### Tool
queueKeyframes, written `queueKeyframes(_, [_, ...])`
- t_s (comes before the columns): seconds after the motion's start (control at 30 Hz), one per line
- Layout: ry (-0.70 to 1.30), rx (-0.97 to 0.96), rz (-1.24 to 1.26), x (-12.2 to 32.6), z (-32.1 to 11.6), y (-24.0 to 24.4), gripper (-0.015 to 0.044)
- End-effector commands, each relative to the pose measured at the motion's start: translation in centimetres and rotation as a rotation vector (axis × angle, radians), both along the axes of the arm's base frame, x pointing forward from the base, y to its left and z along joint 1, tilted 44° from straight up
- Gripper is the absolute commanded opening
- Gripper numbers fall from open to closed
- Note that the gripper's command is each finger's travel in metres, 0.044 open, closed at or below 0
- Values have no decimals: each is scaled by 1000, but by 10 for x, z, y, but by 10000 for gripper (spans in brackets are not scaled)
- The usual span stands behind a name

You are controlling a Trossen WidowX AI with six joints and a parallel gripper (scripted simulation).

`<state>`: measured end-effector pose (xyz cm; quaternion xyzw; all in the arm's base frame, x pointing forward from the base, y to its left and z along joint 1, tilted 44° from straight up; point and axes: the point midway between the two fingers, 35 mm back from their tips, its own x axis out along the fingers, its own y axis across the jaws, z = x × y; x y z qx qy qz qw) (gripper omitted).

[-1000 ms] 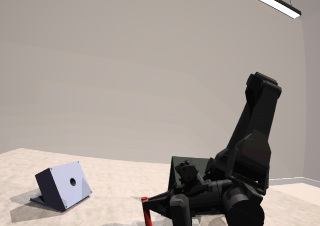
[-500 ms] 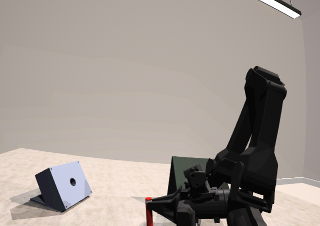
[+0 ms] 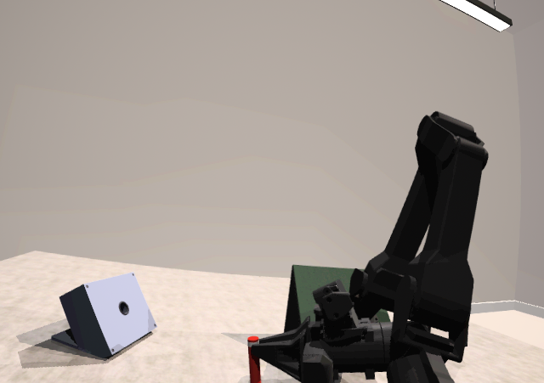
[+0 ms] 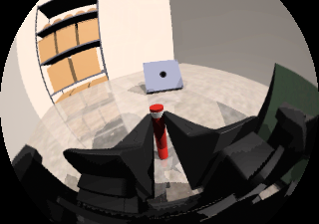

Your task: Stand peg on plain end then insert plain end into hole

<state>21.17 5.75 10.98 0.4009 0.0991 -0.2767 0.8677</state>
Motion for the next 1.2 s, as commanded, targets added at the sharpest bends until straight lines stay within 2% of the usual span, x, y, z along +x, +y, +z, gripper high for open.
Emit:
queueKeyframes(0.0, [0, 0, 0, 0, -1, 1, 49])
queueKeyframes(1.17, [-21, -17, -17, -5, -1, 7, 49])
